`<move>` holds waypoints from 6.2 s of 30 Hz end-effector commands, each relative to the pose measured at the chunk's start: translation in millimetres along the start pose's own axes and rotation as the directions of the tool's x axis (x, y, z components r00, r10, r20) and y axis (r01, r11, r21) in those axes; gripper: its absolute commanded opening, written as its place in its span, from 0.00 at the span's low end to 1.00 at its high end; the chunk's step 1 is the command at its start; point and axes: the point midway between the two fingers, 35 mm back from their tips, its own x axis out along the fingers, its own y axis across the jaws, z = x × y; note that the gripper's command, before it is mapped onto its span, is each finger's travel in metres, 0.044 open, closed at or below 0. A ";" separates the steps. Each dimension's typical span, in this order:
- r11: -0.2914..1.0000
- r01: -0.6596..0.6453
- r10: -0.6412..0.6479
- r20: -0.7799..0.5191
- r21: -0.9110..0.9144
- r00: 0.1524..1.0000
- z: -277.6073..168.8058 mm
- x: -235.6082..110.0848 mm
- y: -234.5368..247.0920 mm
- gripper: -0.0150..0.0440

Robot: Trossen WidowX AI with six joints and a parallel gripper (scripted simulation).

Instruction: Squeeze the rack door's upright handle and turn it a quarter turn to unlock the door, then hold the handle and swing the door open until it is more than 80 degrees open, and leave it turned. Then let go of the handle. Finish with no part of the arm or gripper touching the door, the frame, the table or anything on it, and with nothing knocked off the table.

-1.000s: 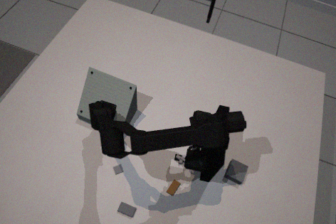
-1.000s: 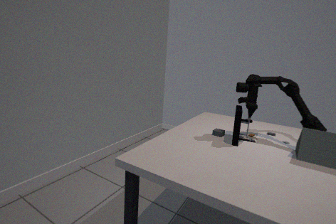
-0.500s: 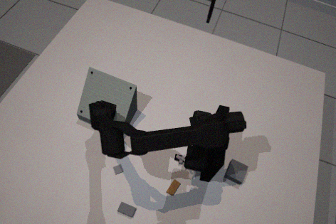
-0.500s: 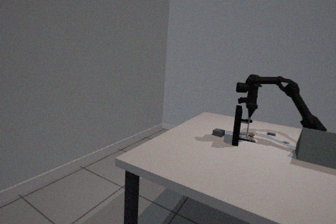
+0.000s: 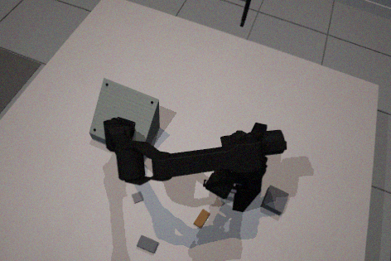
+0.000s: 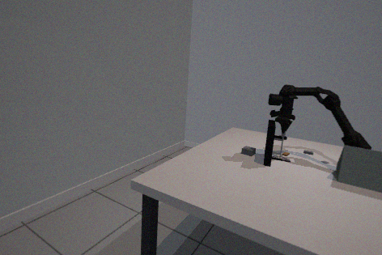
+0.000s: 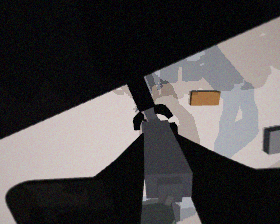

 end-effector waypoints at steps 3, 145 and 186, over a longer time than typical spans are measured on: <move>0.957 0.002 -0.002 -0.001 0.289 1.000 -0.1 0.6 -0.1 0.28; -0.477 -0.002 -0.002 -0.001 -0.879 1.000 -0.1 0.6 -0.1 0.62; -0.357 -0.002 -0.002 -0.001 -0.934 1.000 -5.0 0.5 0.6 0.28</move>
